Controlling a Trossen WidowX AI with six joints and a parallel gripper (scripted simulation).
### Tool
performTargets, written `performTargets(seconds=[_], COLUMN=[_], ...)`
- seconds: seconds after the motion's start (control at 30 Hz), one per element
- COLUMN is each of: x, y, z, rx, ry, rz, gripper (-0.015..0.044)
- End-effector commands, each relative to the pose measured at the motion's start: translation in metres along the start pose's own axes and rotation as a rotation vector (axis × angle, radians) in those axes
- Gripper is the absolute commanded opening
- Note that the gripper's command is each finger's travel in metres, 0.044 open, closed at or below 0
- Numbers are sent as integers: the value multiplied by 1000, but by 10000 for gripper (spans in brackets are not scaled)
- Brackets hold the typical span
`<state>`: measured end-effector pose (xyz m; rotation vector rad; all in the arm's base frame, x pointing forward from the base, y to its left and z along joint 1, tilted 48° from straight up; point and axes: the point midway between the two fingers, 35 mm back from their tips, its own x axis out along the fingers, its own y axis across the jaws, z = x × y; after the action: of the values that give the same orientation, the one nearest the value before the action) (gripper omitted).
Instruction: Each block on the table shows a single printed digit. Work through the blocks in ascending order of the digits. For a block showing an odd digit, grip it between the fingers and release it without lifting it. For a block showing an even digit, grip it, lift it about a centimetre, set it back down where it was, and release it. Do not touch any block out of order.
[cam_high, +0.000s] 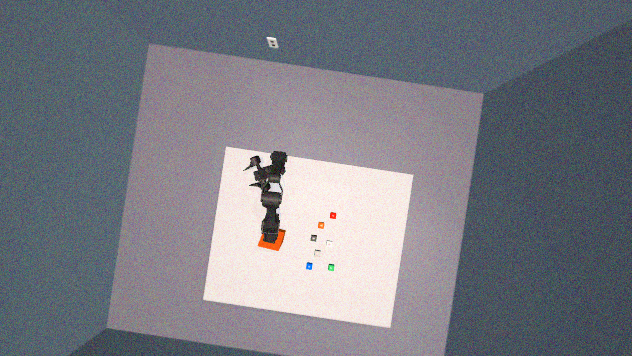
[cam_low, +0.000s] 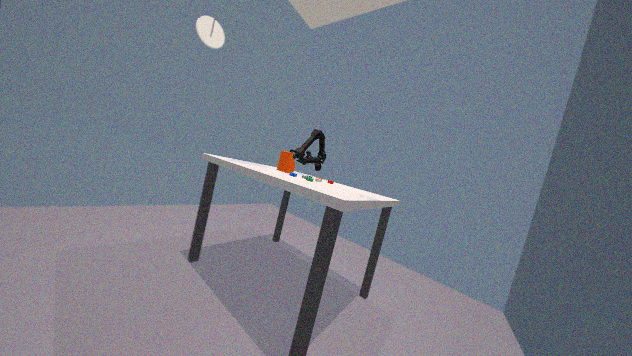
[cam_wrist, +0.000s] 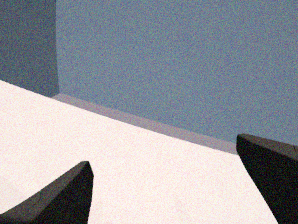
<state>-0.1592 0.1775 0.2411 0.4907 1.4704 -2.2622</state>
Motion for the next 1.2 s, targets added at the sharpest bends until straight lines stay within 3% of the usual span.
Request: performTargets(seconds=[0.0, 0.13, 0.33, 0.8, 0.97, 1.17], x=[-1, -13, -60, -214, -277, -320], y=[0, 2, 11, 68, 127, 227], z=[-1, -17, -61, -116, -118, -101], rx=[3, 84, 334, 952, 1250, 1649], ry=[3, 87, 336, 925, 1083, 1116], rz=[-1, -16, -93, -477, -668, -863], gripper=[400, 400, 400, 400, 400, 400])
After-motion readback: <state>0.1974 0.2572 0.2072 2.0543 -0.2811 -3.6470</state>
